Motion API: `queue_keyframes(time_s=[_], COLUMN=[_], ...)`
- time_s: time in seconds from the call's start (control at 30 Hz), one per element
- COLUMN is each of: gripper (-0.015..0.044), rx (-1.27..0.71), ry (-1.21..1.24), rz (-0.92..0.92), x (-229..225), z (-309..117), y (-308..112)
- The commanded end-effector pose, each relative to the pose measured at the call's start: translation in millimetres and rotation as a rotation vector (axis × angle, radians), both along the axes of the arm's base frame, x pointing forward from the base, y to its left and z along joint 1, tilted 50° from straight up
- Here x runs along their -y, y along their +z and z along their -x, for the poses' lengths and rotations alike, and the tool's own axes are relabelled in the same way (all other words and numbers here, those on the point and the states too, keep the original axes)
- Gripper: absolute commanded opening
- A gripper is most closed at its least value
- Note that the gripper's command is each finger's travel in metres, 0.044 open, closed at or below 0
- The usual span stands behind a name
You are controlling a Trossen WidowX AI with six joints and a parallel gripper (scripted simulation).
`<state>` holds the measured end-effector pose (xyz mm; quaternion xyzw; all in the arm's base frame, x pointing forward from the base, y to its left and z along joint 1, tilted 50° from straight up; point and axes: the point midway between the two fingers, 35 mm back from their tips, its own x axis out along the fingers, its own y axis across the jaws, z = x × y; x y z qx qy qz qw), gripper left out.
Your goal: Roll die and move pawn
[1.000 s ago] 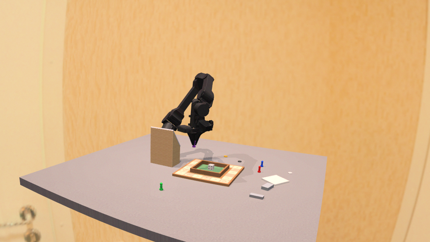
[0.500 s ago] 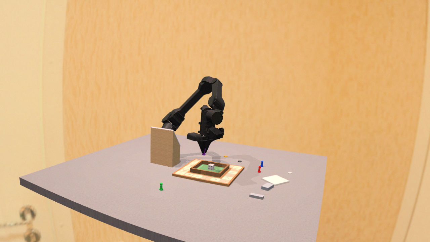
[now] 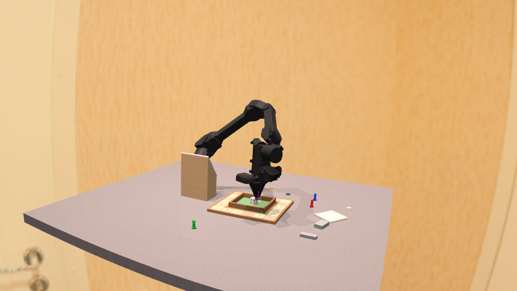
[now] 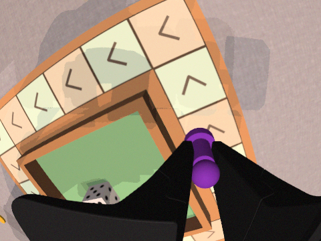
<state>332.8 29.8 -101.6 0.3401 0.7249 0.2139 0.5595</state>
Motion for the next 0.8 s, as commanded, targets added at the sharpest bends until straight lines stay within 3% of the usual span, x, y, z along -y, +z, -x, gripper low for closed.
queue_keyframes(time_s=[0.0,0.77], gripper=[0.0,0.0], rx=[-0.007,-0.007], ry=[-0.007,-0.007], rz=[-0.01,-0.014], x=[-8,-41], z=[-11,-7], y=[-13,-42])
